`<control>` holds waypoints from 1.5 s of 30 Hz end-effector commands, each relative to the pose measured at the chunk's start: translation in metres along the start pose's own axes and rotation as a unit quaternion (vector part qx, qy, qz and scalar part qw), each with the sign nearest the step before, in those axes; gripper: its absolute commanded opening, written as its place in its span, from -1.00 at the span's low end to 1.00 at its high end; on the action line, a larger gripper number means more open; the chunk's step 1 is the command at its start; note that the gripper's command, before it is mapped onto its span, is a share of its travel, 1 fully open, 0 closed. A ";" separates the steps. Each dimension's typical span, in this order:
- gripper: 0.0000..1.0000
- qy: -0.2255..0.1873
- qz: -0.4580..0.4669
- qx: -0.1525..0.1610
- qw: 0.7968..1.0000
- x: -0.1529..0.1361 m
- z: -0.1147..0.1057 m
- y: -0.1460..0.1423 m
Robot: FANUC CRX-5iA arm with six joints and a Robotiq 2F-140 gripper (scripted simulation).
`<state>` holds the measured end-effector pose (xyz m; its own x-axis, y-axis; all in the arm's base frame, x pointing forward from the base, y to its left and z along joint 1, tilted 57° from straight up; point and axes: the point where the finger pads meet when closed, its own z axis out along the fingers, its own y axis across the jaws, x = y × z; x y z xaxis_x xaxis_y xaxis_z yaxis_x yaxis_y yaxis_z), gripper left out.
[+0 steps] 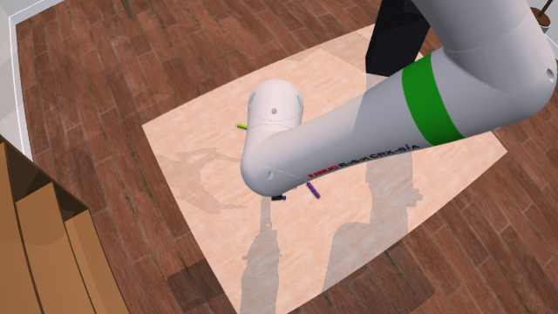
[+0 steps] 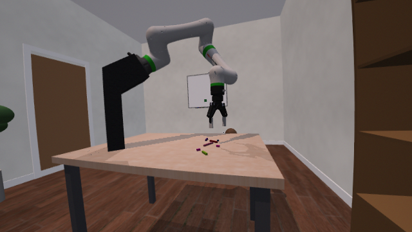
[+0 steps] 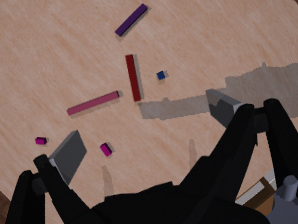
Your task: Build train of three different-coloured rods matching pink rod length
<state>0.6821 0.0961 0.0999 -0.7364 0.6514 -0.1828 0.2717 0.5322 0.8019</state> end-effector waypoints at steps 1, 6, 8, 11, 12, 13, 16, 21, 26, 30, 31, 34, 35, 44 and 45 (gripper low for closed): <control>1.00 -0.001 -0.083 -0.012 0.996 -0.003 0.001 -0.004; 1.00 -0.002 -0.144 -0.012 0.990 -0.006 0.002 -0.007; 1.00 -0.002 -0.170 -0.012 0.985 -0.007 0.002 -0.008; 1.00 -0.003 -0.209 -0.012 0.978 -0.009 0.002 -0.010; 1.00 -0.003 -0.222 -0.012 0.975 -0.009 0.003 -0.011; 1.00 -0.003 -0.235 -0.012 0.972 -0.010 0.003 -0.011; 1.00 -0.003 -0.260 -0.011 0.965 -0.011 0.003 -0.012; 1.00 -0.004 -0.331 -0.011 0.943 -0.014 0.004 -0.016; 1.00 -0.005 -0.393 -0.011 0.920 -0.016 0.005 -0.019; 1.00 -0.006 -0.441 -0.011 0.897 -0.018 0.005 -0.022; 1.00 -0.006 -0.453 -0.010 0.892 -0.019 0.005 -0.022; 1.00 -0.006 -0.465 -0.010 0.885 -0.020 0.005 -0.023; 1.00 -0.006 -0.499 -0.010 0.866 -0.021 0.006 -0.025; 1.00 -0.008 -0.595 -0.009 0.804 -0.026 0.007 -0.031; 1.00 -0.008 -0.605 -0.009 0.796 -0.026 0.007 -0.031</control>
<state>0.6957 0.0694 0.0780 -0.5424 -0.2285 -0.8085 -0.5687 0.8082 0.1531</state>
